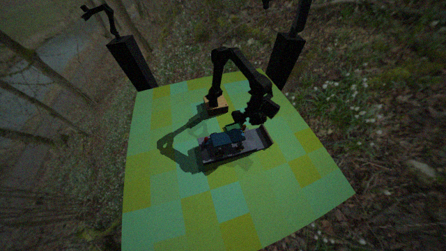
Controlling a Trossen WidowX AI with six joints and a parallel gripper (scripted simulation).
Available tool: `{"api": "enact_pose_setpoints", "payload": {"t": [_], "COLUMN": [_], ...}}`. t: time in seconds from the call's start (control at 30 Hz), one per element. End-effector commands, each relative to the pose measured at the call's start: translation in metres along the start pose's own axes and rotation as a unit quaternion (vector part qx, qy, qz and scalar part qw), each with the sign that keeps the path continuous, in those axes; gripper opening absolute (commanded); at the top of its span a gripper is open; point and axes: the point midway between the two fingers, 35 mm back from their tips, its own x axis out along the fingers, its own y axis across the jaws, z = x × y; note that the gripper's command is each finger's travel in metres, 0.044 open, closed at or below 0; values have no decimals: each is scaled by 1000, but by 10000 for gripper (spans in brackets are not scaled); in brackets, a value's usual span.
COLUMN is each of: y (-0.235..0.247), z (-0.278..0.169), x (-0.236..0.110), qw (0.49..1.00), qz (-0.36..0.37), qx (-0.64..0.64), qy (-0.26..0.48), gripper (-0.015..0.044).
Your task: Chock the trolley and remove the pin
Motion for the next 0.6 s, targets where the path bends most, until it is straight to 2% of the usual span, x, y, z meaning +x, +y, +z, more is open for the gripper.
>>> {"api": "enact_pose_setpoints", "payload": {"t": [0.0,0.13,0.57], "y": [0,-9,-59], "z": [0,15,35], "x": [2,-15,-21], "qw": [1000,998,988], "qz": [-1,25,-11], "qx": [0,42,-148], "qy": [1,-35,-47], "gripper": [295,190,190]}}
